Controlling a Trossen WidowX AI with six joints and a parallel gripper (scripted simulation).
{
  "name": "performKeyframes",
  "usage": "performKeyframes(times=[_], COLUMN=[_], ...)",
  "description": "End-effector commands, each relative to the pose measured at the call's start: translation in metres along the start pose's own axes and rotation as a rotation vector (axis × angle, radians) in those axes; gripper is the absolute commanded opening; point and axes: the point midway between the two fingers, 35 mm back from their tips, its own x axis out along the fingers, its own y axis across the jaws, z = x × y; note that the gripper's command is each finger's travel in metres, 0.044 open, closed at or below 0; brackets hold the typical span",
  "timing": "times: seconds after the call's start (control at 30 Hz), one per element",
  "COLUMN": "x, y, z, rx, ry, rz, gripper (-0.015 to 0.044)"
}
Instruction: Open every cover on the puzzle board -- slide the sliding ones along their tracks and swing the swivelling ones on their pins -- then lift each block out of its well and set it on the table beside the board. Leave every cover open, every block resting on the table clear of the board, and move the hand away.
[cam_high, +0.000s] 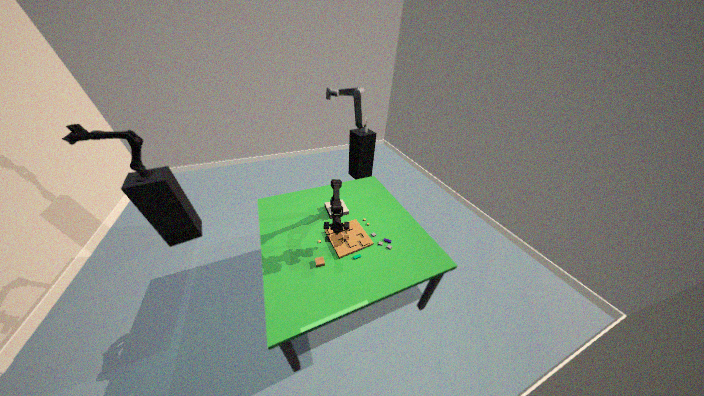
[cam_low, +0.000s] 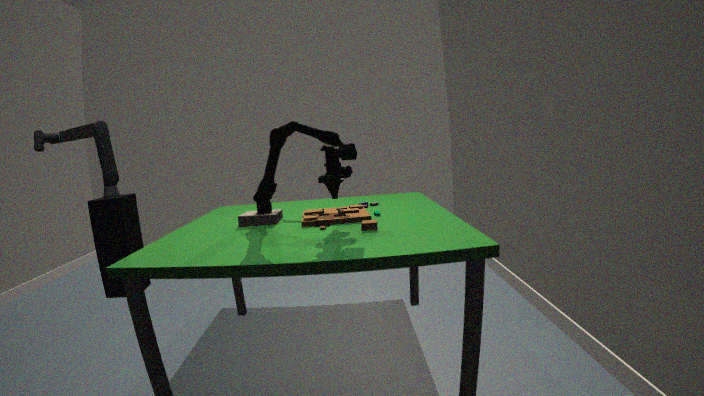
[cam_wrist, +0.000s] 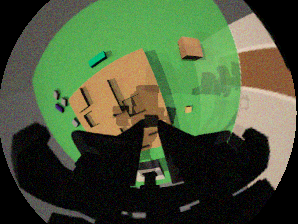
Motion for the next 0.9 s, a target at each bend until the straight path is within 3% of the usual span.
performKeyframes(times=[0.0,0.87], x=[-0.002,-0.002], y=[-0.014,-0.114], z=[-0.002,-0.031], rx=[-0.005,-0.005], ry=[-0.005,-0.001], rz=[0.000,-0.011], gripper=[0.0080,0.0080])
